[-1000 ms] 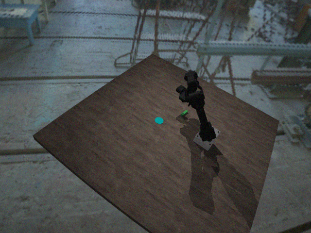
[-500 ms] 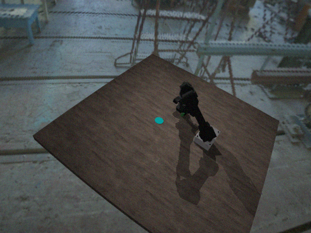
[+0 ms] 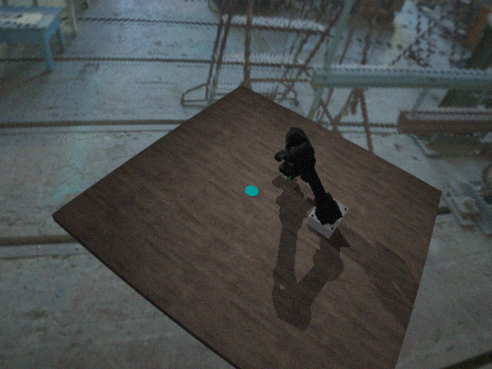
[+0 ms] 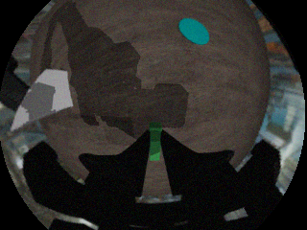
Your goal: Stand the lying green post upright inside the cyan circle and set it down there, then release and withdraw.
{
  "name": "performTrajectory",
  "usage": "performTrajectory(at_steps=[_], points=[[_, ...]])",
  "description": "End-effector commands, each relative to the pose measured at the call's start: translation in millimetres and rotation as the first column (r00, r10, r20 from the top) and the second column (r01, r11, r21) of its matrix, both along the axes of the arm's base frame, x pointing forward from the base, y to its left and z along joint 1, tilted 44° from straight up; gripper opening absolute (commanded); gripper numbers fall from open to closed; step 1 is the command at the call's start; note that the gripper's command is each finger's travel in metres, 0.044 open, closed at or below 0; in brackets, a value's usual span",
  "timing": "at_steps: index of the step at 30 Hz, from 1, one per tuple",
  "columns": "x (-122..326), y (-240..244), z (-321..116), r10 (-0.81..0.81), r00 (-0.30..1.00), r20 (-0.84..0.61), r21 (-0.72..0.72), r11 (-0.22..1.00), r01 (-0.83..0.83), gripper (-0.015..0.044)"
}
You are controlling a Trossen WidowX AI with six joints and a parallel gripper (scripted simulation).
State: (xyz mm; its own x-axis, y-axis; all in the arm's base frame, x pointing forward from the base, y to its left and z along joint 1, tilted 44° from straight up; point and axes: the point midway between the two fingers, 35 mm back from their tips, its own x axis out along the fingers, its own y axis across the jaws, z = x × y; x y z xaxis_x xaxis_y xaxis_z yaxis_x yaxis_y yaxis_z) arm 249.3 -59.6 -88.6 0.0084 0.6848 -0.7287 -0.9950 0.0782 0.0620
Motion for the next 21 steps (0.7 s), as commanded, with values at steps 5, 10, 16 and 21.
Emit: performTrajectory(at_steps=[5, 10, 16, 21], points=[[3, -19, 16, 0.000, 1.000, 0.004, -0.008, 1.000, 0.000, 0.0022], [3, -30, 27, 0.000, 1.000, 0.004, -0.009, 1.000, 0.000, 0.0022], [3, -43, 41, 0.000, 1.000, 0.003, -0.009, 1.000, 0.000, 0.0022], [1, -53, 53, 0.000, 1.000, 0.003, -0.009, 1.000, 0.000, 0.0022]])
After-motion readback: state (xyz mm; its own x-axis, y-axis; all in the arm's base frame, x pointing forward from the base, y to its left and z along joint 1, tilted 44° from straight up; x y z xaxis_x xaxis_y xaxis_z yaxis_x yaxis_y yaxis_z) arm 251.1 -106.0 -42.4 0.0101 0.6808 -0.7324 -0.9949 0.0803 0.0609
